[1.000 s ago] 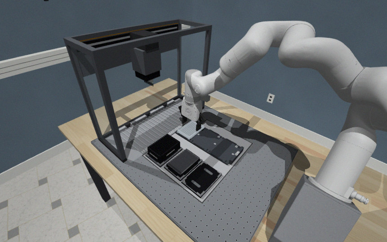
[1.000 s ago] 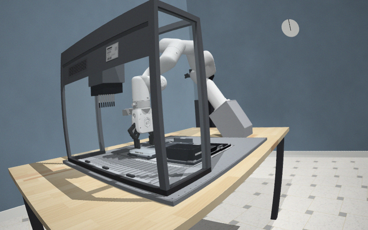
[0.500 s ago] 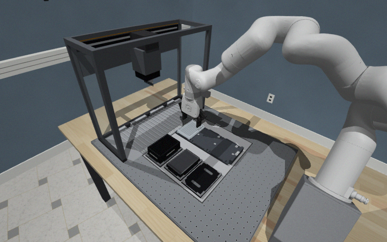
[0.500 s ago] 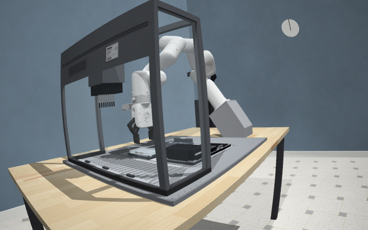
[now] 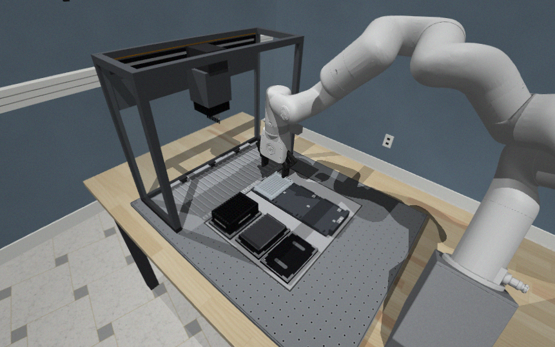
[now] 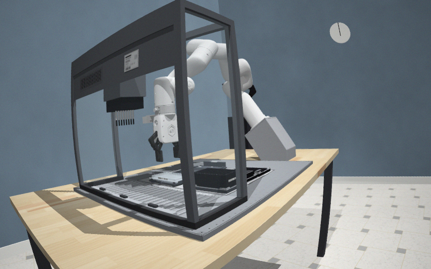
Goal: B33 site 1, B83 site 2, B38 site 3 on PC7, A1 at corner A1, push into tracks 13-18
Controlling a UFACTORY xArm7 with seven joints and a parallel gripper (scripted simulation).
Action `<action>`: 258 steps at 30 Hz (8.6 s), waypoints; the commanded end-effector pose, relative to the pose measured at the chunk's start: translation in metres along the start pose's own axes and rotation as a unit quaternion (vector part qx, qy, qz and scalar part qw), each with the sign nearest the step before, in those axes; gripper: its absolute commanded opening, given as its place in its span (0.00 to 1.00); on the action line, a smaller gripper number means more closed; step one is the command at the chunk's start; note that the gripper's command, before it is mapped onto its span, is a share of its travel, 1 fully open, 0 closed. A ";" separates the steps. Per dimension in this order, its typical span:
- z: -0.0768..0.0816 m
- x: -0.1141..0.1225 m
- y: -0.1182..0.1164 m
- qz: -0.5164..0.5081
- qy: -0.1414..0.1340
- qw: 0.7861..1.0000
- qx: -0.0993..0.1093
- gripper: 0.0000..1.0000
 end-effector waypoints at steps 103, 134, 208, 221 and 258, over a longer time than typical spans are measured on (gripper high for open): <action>0.077 0.191 0.056 -0.001 -0.002 1.000 -0.002 1.00; 0.032 0.191 0.056 -0.001 -0.002 1.000 -0.002 1.00; -0.023 0.191 0.056 -0.001 -0.002 1.000 -0.002 1.00; -0.030 0.191 0.056 -0.001 -0.002 1.000 -0.002 1.00; -0.047 0.191 0.056 -0.001 -0.002 1.000 -0.002 1.00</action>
Point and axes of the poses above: the point where the finger pads meet when closed, its own z axis back along the fingers, its own y axis across the jaws, x = y × z, the point moved 9 cm from there along z, back along the fingers, and after that the axes turned 15 degrees about -z, right-handed, at the moved point
